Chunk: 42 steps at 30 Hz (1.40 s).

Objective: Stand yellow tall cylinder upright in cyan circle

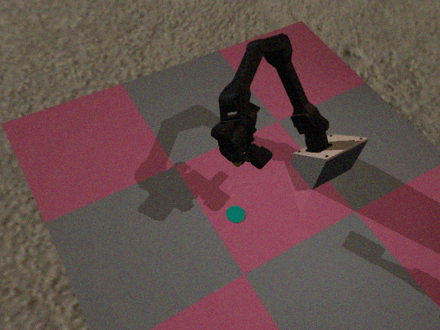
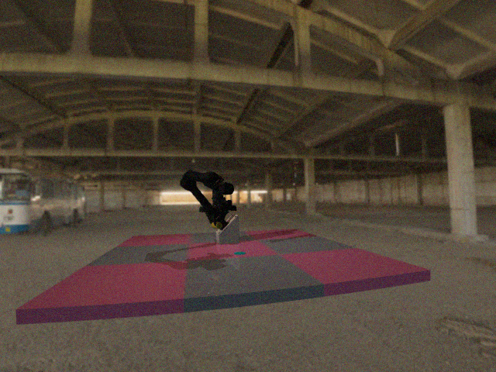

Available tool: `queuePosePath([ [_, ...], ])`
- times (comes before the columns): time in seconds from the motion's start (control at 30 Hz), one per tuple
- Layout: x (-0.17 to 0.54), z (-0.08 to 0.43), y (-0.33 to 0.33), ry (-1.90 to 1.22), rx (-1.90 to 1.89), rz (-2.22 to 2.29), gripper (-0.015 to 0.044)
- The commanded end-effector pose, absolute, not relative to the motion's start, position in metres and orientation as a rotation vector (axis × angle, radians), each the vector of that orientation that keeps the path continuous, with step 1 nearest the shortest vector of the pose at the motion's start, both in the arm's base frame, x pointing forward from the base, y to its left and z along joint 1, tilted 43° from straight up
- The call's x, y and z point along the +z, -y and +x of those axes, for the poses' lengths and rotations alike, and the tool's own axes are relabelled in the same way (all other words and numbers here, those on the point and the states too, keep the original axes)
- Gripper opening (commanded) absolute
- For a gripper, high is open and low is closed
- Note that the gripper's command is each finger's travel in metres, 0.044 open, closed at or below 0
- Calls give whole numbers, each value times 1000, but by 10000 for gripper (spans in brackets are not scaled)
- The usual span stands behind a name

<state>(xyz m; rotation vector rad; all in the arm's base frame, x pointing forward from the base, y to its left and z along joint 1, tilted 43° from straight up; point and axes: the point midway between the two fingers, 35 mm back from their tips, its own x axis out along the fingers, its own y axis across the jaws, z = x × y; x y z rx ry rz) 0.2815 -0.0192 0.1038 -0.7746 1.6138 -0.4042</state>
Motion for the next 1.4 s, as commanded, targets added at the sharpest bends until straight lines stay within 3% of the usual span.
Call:
queuePosePath([
  [0.0,99,290,11,-1640,-330,-840,105],
  [1.03,46,342,-52,-1773,297,-1375,105],
  [1.37,42,342,-52,-1775,338,-1353,105],
])
